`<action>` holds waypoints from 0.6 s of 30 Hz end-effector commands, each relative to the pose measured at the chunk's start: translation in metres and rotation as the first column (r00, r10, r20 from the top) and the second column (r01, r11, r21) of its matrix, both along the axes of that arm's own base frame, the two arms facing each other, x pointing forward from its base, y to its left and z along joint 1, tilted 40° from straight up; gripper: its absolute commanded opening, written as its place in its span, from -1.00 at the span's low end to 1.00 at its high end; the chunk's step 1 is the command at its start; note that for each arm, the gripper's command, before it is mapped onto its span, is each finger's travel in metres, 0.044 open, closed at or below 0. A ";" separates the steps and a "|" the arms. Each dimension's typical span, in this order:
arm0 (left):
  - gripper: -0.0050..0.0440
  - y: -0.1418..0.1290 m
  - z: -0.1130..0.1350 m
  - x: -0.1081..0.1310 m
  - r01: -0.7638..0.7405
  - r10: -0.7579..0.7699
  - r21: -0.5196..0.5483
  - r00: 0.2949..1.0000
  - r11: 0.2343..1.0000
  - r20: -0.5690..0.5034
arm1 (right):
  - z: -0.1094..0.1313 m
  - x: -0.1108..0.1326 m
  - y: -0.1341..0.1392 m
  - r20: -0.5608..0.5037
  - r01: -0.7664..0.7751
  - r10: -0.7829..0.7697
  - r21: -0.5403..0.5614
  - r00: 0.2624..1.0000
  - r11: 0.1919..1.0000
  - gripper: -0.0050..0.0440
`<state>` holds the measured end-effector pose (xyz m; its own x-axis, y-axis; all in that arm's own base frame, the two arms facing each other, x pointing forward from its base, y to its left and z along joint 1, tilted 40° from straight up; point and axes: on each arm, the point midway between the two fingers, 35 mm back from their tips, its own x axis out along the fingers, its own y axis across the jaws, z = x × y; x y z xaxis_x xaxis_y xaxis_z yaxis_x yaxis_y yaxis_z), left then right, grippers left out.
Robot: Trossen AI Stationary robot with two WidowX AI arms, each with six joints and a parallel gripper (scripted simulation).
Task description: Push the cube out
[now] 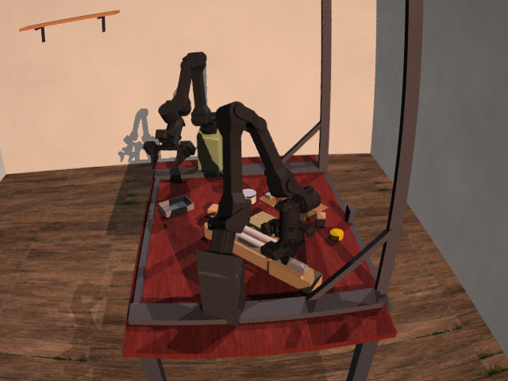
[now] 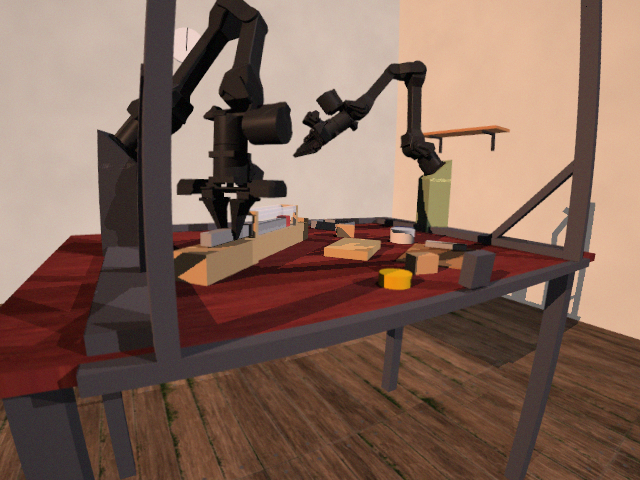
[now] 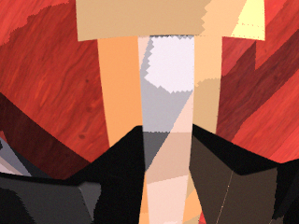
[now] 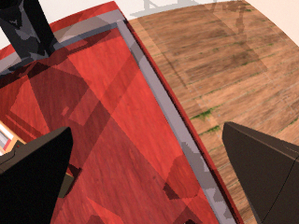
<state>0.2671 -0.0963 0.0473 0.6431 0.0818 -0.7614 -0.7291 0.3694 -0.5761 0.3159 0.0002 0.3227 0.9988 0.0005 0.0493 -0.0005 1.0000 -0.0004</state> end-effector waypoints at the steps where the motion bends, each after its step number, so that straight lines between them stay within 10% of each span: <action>1: -0.80 0.000 0.006 0.001 0.005 -0.005 -0.010 1.000 1.000 0.015 | 0.011 -0.004 0.000 0.030 0.001 -0.001 0.001 1.000 1.000 0.84; 10: -0.80 0.008 0.009 0.003 0.005 -0.005 -0.010 1.000 1.000 0.016 | 0.011 -0.004 0.000 0.030 0.001 -0.001 0.001 1.000 1.000 0.84; 11: -0.16 0.008 0.009 0.004 0.005 -0.005 -0.010 1.000 1.000 0.016 | 0.011 -0.004 0.000 0.030 0.001 -0.001 0.001 1.000 1.000 0.84; 18: -0.16 0.008 0.009 0.004 0.005 -0.005 -0.010 1.000 1.000 0.016 | 0.011 -0.004 0.000 0.030 0.001 -0.001 0.001 1.000 1.000 0.84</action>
<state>0.2697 -0.0871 0.0523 0.6474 0.0791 -0.7581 -0.7259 0.3670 -0.5816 0.3159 0.0002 0.3227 0.9988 0.0005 0.0493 -0.0005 1.0000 -0.0004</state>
